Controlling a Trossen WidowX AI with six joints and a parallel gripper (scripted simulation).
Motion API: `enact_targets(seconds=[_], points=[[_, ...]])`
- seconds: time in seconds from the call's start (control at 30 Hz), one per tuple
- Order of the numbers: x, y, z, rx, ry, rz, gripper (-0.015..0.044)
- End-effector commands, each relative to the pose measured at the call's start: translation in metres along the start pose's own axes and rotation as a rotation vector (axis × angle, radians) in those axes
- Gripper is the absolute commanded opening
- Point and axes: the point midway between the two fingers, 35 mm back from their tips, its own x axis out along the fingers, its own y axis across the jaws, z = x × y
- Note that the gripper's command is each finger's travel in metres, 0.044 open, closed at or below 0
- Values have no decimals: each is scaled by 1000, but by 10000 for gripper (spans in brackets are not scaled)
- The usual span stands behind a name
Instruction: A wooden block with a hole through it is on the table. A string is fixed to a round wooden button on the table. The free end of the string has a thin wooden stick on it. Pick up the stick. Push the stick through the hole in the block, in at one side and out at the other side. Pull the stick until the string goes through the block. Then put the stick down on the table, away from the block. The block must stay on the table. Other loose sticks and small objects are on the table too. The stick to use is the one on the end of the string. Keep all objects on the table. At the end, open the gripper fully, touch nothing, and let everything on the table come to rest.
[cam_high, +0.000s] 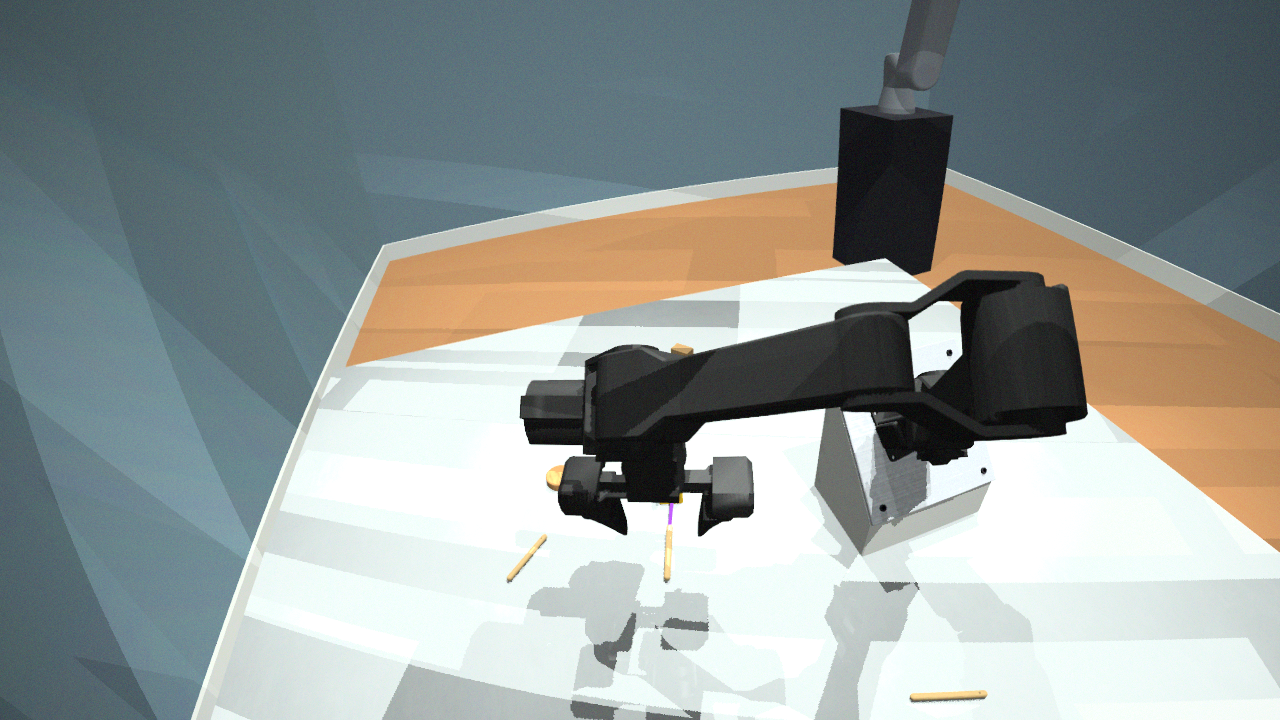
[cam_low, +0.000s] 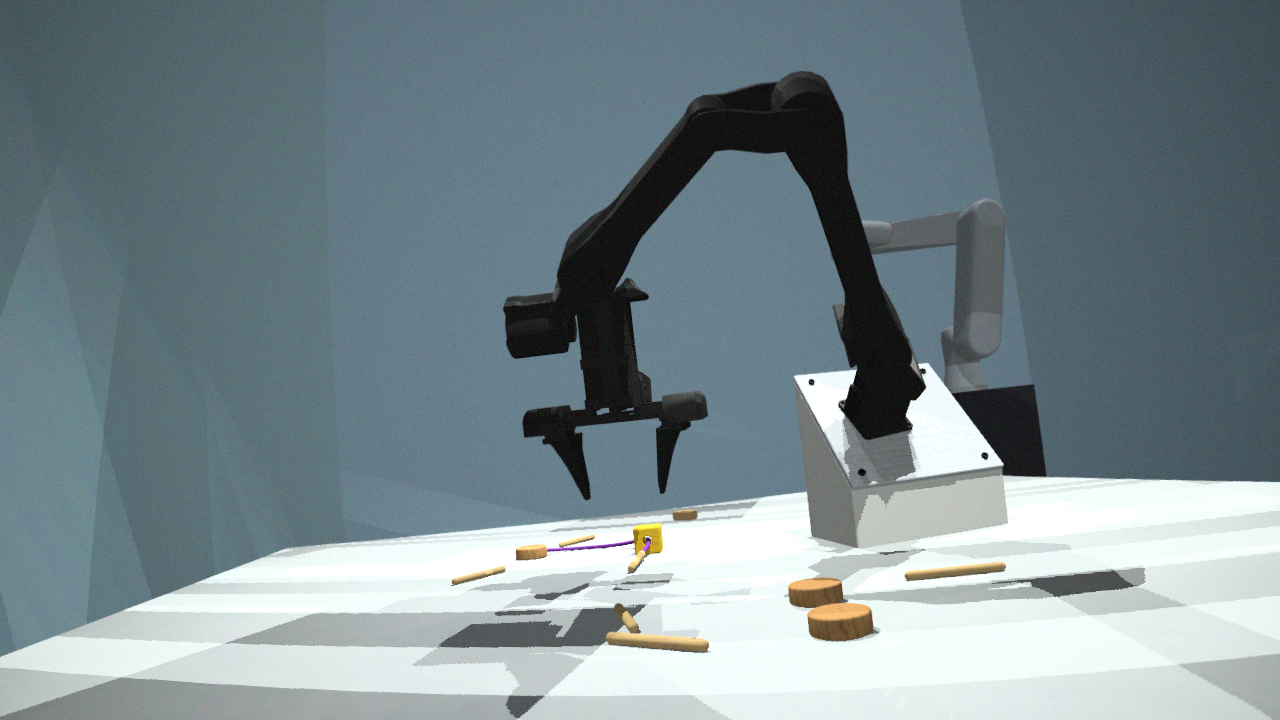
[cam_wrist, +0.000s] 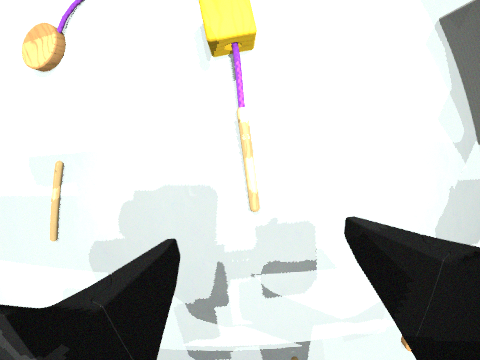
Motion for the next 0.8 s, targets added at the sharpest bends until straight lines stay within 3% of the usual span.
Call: enact_targets(seconds=[0.0, 0.77], points=[[-24, 3, 3, -4, -3, 15, 440], [-23, 2, 3, 2, 2, 11, 440]])
